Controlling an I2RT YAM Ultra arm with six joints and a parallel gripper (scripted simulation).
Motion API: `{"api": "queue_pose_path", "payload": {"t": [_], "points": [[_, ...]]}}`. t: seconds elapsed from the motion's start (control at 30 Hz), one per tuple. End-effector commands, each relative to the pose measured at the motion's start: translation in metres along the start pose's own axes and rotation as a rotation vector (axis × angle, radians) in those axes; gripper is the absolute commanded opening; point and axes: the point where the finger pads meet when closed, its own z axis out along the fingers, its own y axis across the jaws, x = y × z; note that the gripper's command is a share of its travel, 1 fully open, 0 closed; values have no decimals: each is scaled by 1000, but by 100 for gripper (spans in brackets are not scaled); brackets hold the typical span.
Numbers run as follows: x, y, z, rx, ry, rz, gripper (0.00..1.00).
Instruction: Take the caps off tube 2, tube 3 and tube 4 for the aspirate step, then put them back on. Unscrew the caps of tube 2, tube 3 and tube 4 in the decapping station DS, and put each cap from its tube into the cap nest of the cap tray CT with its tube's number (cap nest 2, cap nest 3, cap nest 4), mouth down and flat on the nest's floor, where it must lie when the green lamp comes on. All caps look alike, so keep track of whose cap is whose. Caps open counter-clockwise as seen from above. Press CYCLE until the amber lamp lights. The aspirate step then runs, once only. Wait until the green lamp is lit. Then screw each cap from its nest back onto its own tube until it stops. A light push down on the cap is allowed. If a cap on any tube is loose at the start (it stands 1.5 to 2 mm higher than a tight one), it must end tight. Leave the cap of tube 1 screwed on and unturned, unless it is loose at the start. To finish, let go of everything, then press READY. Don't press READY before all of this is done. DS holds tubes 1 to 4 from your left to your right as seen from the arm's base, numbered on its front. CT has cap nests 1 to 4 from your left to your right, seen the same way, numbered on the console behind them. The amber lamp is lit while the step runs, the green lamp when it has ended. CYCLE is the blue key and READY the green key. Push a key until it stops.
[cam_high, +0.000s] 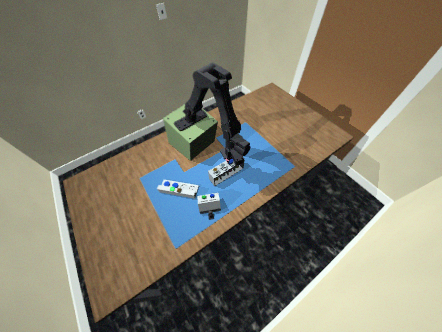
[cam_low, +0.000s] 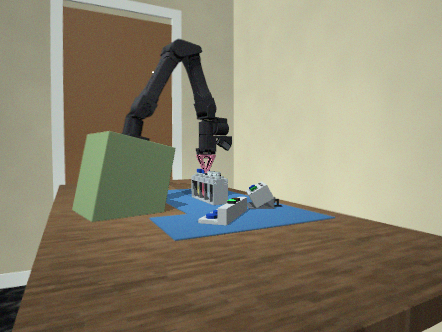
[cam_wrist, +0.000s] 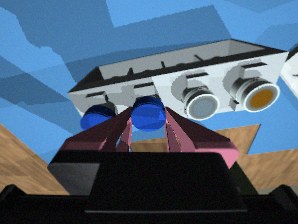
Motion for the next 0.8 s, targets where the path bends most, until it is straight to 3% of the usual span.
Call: {"api": "queue_pose_path", "payload": {"t": [0.0, 0.1, 0.17, 0.67, 0.77], "points": [[-5, 2, -3, -10, -16, 259, 0], [-5, 2, -3, -11, -15, 409, 0], [-5, 2, -3, -11, -15, 409, 0], [-4, 2, -2, -16, -11, 1159, 0], [-4, 2, -2, -17, -10, 1209, 0]]}}
